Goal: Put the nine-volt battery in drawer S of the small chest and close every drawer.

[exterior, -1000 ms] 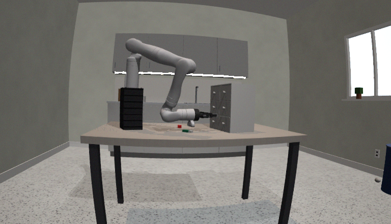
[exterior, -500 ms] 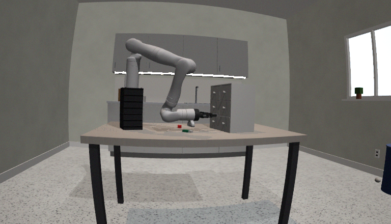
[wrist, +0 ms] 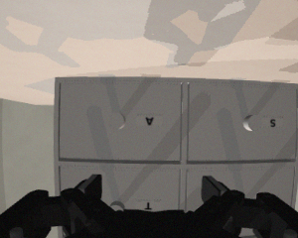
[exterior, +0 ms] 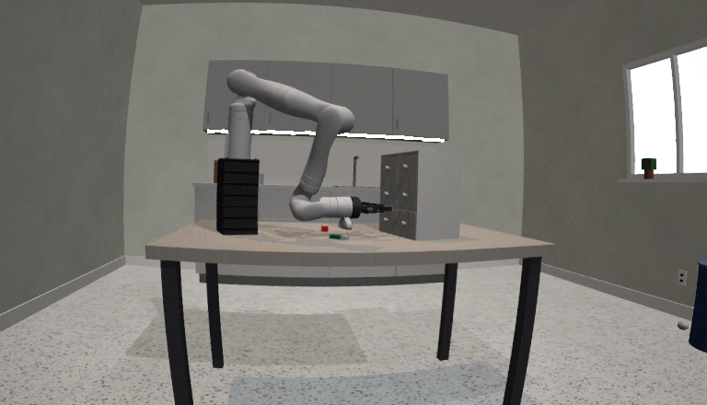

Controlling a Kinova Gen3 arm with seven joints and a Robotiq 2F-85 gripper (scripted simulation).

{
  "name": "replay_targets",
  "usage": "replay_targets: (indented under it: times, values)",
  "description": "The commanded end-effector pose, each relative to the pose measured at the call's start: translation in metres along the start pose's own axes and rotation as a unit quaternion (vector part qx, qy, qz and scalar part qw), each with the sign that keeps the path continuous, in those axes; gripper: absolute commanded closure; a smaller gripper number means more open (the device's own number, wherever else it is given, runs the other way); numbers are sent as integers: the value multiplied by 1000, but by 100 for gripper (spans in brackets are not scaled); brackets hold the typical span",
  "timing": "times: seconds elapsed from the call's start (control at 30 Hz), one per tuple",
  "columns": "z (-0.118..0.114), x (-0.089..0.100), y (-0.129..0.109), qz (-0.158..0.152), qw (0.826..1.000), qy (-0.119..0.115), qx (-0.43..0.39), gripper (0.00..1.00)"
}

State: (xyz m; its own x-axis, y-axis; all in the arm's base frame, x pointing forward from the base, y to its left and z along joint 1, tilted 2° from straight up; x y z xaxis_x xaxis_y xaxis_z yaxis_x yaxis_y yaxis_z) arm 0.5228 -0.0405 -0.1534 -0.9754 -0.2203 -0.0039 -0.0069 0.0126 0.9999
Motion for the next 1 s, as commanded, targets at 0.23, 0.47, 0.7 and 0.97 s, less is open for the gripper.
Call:
replay_targets:
  times: [0.23, 0.47, 0.7, 0.97]
  values:
    - [0, 0, 13, -1, 1000, 0, 0, 0]
    - [0, 0, 32, -1, 1000, 0, 0, 0]
    - [0, 0, 33, -1, 1000, 0, 0, 0]
    - [0, 0, 34, 4, 1000, 0, 0, 0]
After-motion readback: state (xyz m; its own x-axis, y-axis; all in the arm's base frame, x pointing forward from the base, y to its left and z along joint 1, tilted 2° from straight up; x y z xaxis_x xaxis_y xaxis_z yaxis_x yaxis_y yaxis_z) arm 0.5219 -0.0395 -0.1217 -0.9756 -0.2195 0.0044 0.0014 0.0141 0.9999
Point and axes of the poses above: the point where the finger pads meet when closed, its own x axis back along the fingers, its own z axis across the jaws, y = z × x, the point moved 2 cm from there along x, back along the fingers, and after that the axes turned 1 degree about -x, right-handed, at the moved point
